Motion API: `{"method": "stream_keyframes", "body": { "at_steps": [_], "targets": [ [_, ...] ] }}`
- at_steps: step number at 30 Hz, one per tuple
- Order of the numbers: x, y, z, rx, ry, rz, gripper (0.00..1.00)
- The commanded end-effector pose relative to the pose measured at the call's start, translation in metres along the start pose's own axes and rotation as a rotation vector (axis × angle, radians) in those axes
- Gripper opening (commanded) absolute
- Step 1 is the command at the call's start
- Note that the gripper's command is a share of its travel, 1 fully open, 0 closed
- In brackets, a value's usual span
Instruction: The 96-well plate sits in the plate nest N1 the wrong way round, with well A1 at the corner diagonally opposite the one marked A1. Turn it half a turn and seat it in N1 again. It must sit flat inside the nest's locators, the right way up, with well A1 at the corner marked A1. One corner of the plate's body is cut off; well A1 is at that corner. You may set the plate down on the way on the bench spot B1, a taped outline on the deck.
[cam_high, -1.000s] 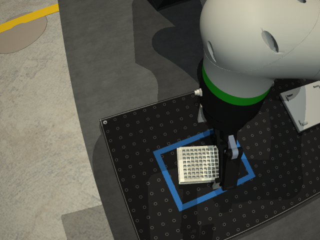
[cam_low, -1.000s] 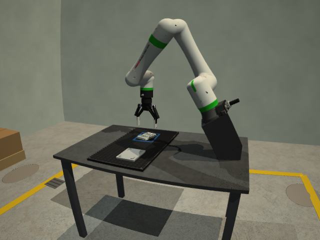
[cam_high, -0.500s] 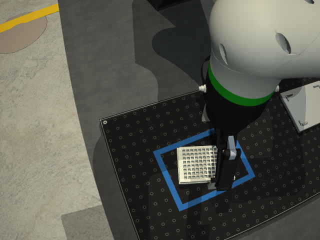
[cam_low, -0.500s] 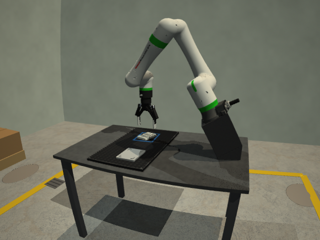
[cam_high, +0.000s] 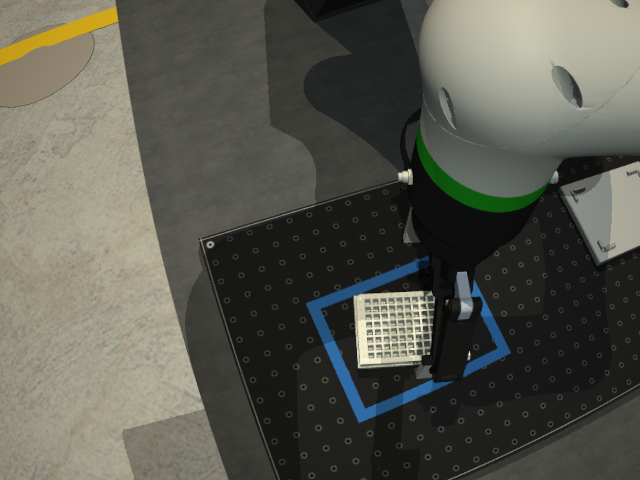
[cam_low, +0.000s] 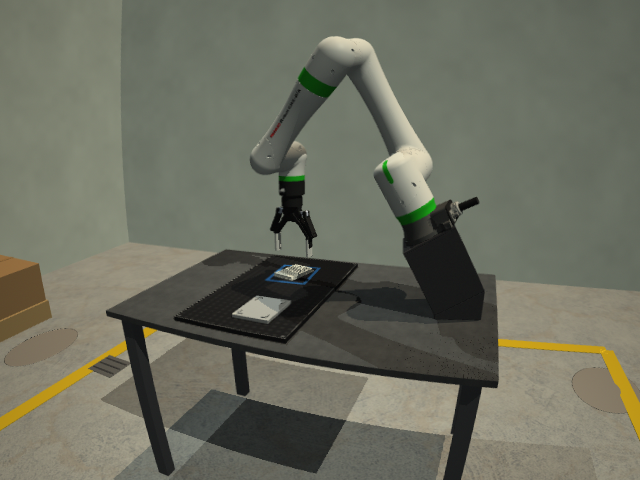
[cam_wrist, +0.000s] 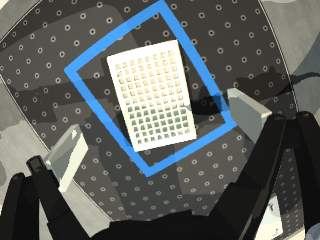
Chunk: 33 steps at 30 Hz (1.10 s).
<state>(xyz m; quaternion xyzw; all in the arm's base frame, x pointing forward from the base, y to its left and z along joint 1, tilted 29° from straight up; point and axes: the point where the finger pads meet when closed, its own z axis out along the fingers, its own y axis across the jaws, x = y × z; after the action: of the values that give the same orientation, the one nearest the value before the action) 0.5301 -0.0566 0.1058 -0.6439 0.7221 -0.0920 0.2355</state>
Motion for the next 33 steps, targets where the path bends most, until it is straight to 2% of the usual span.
{"method": "stream_keyframes", "body": {
  "at_steps": [1, 8, 33],
  "targets": [
    [0.000, 0.000, 0.000, 0.000, 0.000, 0.000, 1.00],
    [0.000, 0.000, 0.000, 0.000, 0.000, 0.000, 1.00],
    [0.000, 0.000, 0.038, 0.000, 0.000, 0.000, 1.00]
  ]
}}
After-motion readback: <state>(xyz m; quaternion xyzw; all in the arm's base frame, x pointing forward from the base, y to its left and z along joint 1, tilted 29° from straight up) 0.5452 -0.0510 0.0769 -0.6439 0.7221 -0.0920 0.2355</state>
